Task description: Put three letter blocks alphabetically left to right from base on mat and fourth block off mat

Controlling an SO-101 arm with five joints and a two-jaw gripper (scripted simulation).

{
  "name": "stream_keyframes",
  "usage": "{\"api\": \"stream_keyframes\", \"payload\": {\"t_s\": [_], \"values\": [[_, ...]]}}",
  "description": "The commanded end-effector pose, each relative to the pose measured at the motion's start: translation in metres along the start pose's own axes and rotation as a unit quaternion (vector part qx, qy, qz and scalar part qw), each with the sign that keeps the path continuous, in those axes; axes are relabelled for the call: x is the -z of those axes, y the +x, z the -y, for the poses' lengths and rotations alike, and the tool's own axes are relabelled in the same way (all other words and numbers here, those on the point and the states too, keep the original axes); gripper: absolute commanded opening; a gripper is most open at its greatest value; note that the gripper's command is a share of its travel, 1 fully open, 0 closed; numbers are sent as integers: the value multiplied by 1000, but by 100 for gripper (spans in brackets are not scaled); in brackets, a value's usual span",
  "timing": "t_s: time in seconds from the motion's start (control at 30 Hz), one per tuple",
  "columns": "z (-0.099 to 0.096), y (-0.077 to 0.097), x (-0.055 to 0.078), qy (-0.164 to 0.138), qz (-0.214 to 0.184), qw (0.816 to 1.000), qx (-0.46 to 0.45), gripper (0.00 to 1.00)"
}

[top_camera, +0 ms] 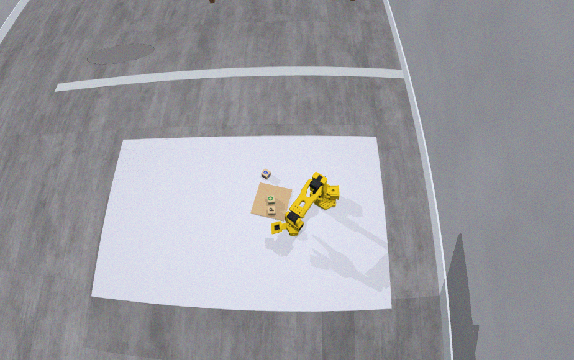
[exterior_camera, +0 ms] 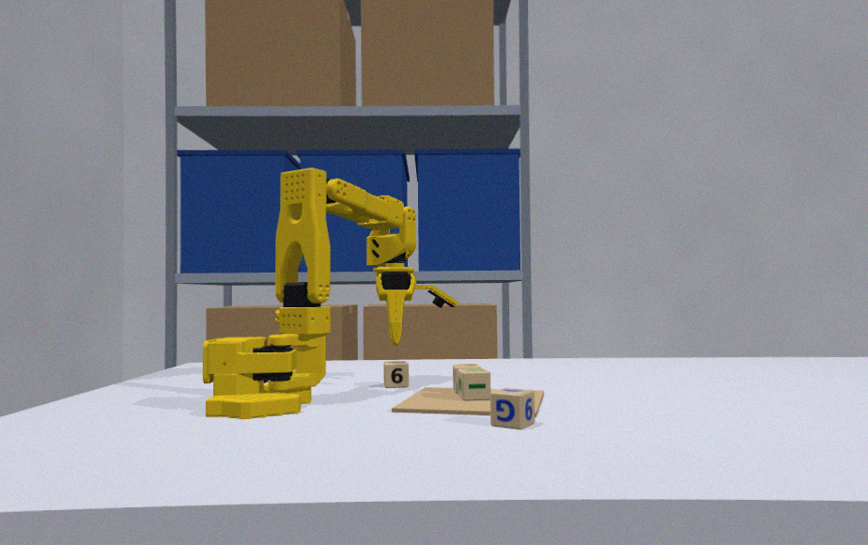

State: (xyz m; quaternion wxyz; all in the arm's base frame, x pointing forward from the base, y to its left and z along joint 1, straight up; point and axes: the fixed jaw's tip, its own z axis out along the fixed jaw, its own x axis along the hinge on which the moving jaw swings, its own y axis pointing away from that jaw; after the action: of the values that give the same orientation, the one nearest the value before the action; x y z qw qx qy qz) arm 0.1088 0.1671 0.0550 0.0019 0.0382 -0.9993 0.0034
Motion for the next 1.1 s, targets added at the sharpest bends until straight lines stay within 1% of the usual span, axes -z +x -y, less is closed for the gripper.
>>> {"api": "stream_keyframes", "payload": {"t_s": [0.0, 0.23, 0.3, 0.8, 0.87, 1.07], "values": [[-13, -9, 19, -51, 40, 998, 3, 35], [-15, -9, 12, -51, 40, 998, 3, 35], [-15, -9, 12, -51, 40, 998, 3, 35], [-17, -11, -11, -51, 40, 998, 3, 35], [-17, -11, -11, -51, 40, 998, 3, 35], [-17, -11, -17, -51, 40, 998, 3, 35]]}}
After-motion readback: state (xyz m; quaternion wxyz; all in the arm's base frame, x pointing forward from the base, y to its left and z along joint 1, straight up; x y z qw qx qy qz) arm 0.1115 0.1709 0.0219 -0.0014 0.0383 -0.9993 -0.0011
